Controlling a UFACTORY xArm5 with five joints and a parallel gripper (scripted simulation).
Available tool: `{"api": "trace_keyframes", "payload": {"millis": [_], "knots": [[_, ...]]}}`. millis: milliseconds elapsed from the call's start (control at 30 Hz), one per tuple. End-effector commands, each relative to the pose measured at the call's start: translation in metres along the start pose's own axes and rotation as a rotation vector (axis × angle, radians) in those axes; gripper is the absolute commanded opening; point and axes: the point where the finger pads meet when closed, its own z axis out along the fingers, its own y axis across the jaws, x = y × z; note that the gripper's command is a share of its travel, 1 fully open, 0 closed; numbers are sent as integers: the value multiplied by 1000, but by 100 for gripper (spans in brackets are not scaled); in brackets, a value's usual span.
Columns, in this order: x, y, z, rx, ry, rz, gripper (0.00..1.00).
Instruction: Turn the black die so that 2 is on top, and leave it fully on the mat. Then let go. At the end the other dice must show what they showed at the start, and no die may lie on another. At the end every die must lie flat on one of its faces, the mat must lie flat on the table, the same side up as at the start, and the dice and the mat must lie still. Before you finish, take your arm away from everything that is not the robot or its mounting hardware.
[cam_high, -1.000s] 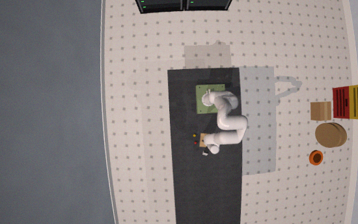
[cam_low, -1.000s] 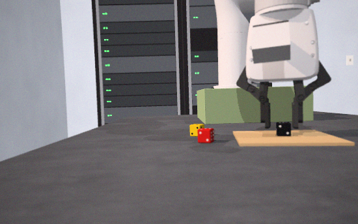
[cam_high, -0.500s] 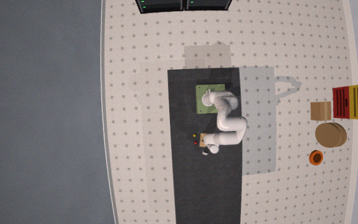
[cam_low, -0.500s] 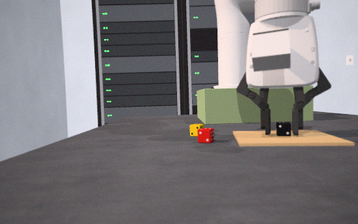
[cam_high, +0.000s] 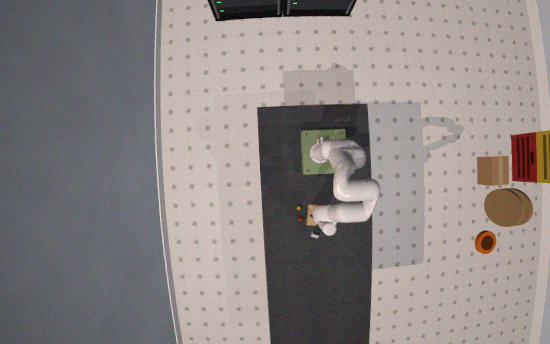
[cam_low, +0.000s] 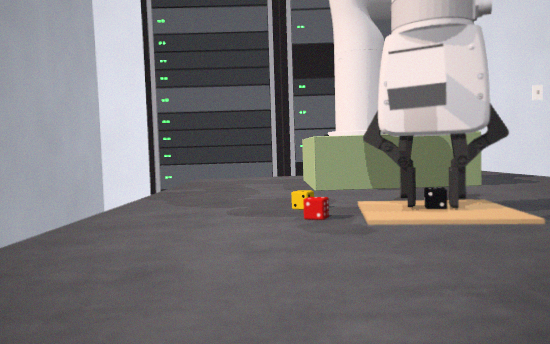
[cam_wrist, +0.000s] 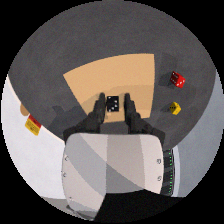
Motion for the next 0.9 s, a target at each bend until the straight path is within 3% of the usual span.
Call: {"api": "trace_keyframes", "payload": {"millis": [0,500,533,867], "knots": [[1,0,-1,1,3,0,36],[1,0,-1,1,3,0,36],[1,0,-1,1,3,0,15],[1,0,-1,1,3,0,15]]}}
